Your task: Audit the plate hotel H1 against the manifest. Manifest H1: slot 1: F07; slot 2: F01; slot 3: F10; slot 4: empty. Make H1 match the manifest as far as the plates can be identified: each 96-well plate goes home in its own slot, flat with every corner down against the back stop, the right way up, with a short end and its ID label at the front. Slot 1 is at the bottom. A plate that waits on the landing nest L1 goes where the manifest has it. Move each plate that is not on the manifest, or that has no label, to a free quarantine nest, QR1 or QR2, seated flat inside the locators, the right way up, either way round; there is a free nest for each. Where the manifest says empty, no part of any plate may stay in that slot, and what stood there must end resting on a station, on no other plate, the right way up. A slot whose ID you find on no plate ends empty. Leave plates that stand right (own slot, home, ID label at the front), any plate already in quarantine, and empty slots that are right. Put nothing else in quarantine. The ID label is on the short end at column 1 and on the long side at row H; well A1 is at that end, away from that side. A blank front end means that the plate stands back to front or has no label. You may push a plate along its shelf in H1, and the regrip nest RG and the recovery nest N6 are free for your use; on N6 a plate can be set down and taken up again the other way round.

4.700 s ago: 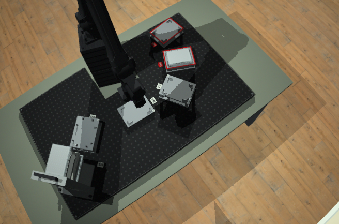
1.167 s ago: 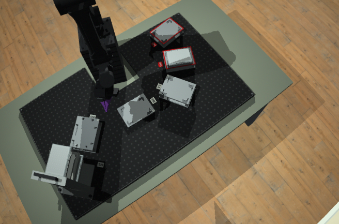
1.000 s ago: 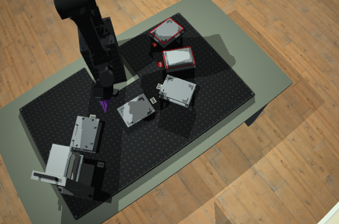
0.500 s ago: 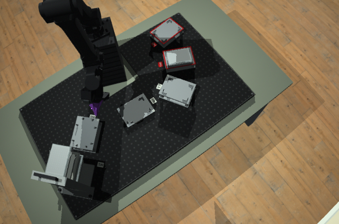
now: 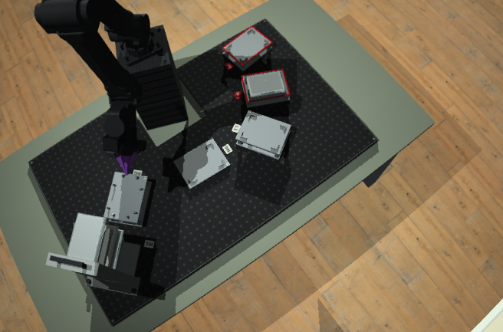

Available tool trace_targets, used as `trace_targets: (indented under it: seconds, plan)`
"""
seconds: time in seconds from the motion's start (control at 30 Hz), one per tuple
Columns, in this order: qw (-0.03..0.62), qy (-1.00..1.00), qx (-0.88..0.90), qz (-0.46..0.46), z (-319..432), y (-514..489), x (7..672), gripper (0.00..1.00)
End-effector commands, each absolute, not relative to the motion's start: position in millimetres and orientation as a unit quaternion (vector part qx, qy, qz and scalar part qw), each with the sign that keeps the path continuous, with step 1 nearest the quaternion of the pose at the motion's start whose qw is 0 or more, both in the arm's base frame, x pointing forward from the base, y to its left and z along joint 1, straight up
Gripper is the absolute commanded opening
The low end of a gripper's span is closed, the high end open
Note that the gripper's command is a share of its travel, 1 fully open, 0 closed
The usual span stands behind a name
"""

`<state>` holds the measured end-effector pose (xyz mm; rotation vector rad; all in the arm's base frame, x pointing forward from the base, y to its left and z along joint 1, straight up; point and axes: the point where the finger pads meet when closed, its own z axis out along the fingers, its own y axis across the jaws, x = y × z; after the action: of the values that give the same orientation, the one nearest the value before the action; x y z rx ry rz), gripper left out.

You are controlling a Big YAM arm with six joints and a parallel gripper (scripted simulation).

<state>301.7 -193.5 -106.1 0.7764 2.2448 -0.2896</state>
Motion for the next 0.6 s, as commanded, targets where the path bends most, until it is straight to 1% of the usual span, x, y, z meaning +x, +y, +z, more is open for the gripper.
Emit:
trace_targets:
  seconds: [0.0, 0.57]
  plan:
    - [0.366, 0.877, 0.288, -0.121, -105.5, -202.7, 300.7, 0.0]
    - [0.375, 0.873, 0.286, -0.125, -97.6, -254.6, 287.1, 0.0]
